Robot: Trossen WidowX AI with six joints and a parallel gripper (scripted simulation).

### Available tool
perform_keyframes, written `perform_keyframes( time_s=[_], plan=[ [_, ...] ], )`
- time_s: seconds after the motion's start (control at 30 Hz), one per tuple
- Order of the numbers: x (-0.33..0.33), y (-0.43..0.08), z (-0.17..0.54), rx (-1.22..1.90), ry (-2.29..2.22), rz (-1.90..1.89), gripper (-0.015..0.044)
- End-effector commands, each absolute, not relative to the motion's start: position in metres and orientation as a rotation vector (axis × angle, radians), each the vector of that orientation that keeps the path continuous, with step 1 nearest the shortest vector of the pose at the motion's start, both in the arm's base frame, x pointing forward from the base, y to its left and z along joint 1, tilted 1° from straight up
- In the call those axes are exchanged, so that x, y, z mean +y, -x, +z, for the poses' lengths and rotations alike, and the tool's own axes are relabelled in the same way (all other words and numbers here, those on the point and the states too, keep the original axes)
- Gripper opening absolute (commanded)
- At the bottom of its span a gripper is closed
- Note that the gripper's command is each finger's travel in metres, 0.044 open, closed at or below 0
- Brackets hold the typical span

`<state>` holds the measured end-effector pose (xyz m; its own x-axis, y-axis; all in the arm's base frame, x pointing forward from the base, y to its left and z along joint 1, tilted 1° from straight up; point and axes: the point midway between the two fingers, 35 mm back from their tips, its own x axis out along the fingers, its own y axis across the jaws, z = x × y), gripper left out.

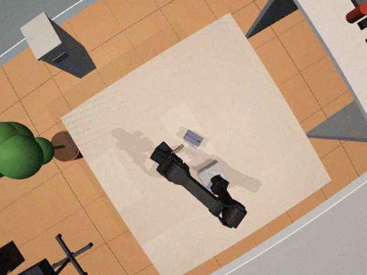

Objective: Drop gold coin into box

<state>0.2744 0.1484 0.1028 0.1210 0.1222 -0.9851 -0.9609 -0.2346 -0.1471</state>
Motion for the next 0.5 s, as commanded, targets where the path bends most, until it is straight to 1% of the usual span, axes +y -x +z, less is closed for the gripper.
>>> perform_keyframes(
  time_s=[0.0,0.23,0.37,0.47],
  plan=[
    [0.117,-0.271,0.097,1.140,1.296,1.291,0.0161],
    [0.122,-0.276,0.097,1.140,1.295,1.291,0.0161],
    [0.122,-0.276,0.064,1.140,1.295,1.291,0.0161],
    [0.122,-0.276,0.062,1.140,1.295,1.291,0.0161]
  ],
)
